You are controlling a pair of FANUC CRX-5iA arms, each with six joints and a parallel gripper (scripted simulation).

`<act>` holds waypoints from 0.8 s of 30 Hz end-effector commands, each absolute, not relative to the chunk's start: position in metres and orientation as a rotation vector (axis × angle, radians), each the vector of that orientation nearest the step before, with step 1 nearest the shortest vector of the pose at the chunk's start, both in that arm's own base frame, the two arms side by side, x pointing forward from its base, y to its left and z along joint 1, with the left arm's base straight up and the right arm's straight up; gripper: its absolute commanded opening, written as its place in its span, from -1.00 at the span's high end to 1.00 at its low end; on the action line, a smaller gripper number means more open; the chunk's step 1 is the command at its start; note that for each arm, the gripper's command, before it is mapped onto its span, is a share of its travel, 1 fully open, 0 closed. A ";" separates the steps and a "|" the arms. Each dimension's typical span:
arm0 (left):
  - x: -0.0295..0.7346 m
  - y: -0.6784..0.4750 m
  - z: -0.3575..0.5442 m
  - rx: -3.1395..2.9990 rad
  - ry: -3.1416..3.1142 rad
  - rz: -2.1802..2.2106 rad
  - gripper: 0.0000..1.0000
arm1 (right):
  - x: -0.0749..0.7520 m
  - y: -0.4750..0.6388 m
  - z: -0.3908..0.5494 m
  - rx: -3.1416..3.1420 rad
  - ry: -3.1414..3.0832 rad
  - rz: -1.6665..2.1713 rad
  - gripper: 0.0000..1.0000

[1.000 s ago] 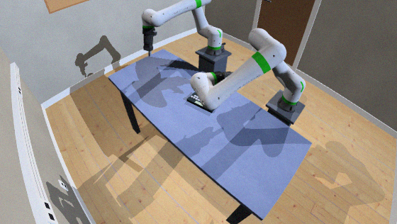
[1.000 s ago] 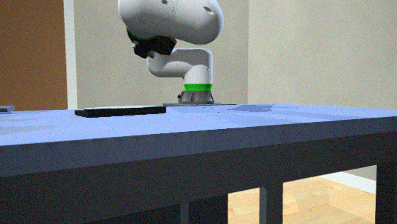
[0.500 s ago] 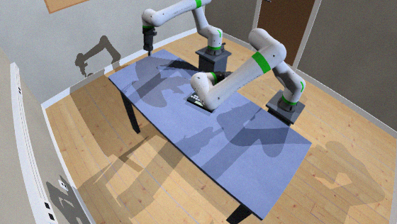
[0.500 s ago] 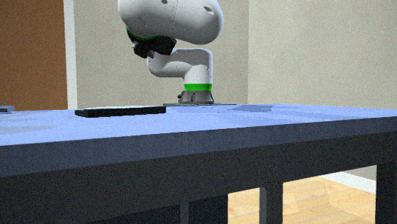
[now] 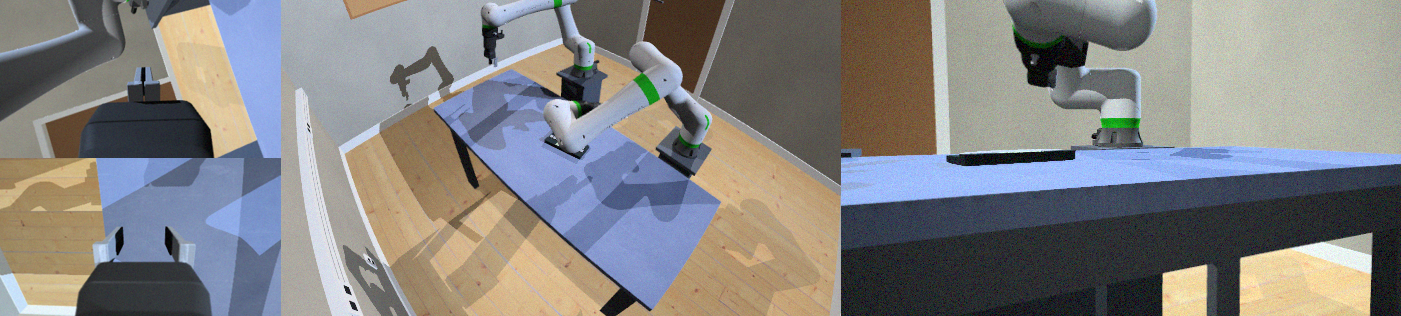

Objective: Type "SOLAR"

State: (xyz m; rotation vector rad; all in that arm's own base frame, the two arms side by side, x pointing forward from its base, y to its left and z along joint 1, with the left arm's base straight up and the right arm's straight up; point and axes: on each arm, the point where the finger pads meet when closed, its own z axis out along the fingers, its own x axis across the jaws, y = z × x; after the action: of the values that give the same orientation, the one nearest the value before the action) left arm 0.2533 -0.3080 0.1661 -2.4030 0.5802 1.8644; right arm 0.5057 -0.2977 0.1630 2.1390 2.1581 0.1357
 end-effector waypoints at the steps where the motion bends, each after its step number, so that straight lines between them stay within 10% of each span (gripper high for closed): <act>1: 0.267 -0.318 0.160 -2.435 0.404 1.742 1.00 | 0.460 -0.349 0.180 2.344 1.948 0.114 -1.00; 24: 0.325 -0.368 0.136 -2.480 -0.391 1.243 1.00 | 0.205 -0.478 0.242 2.963 0.909 0.045 -1.00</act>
State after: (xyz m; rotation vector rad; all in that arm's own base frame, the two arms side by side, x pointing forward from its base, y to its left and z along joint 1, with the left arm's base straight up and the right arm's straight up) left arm 0.3141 -0.3581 0.1390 -2.4899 -0.2468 1.3311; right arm 0.2585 -0.4606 0.2280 2.8764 1.1282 0.0557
